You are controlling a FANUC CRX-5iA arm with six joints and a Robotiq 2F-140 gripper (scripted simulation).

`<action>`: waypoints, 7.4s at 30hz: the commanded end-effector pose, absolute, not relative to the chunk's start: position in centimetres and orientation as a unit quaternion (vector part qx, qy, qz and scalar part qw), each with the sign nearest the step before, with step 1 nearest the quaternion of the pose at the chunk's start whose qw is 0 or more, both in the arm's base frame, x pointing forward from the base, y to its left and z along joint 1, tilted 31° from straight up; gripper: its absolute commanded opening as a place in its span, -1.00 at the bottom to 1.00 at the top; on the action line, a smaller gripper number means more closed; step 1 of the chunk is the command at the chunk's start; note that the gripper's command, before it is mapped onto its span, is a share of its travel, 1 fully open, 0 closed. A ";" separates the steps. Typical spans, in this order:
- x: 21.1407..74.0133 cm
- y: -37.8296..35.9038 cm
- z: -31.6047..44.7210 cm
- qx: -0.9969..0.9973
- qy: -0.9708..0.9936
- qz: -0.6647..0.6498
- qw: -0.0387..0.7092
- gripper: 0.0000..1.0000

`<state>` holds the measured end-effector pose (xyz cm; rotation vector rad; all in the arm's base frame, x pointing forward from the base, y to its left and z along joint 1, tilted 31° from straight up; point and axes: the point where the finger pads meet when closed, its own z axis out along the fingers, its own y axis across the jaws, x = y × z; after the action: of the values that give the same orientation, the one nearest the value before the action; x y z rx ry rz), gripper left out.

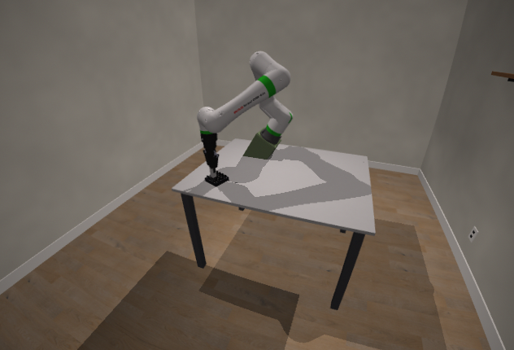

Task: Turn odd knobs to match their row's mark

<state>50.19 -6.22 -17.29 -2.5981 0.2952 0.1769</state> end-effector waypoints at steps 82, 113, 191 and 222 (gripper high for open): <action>50.5 -8.2 -14.0 -0.961 0.078 0.056 0.260 -0.77; 50.5 -8.6 -13.4 -0.890 0.370 0.134 0.230 -0.77; 50.6 -9.2 -12.3 -0.592 0.761 0.230 0.134 -0.77; 50.4 -8.2 -14.0 -0.592 0.761 0.230 0.134 -0.77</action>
<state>50.45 -8.35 -13.70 -1.7151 2.2067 0.6665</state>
